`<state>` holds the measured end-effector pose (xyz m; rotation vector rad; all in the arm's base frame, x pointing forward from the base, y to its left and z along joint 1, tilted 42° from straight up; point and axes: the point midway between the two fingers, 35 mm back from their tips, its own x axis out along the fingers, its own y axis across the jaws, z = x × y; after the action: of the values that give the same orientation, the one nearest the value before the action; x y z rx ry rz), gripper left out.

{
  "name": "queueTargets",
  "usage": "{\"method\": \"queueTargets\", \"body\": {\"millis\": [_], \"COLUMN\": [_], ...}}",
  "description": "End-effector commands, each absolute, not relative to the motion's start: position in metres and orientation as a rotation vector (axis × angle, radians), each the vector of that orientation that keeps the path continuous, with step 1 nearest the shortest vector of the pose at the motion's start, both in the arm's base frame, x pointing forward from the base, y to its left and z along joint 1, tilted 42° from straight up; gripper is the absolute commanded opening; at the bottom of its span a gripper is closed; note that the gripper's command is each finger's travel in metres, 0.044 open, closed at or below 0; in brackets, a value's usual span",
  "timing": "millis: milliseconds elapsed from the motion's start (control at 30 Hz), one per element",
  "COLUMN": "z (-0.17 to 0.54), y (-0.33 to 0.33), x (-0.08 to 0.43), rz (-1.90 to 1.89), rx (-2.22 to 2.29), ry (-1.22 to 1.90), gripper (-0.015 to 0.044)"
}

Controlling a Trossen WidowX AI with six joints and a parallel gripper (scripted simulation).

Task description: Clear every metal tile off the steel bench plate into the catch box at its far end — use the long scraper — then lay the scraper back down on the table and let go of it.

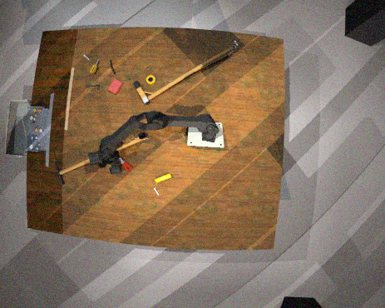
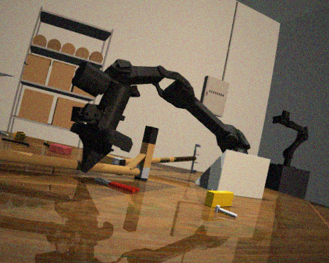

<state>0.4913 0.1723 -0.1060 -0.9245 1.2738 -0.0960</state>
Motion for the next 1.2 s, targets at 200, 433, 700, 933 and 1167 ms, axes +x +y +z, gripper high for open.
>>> {"method": "queueTargets", "body": {"millis": [200,433,700,933,1167], "z": [-0.099,-0.095,-0.091,-0.086,-0.082], "y": [0.164,0.161,0.156,0.152,0.148], "x": [0.498,0.502,0.506,0.510,0.513], "rz": [-0.097,-0.097,-0.097,-0.098,-0.098], "rx": [-0.928,-0.928,-0.928,-0.929,-0.929], "ry": [1.277,1.277,1.277,1.277,1.277], "gripper": [0.0000,0.0000,0.0000,0.0000,0.0000]}}
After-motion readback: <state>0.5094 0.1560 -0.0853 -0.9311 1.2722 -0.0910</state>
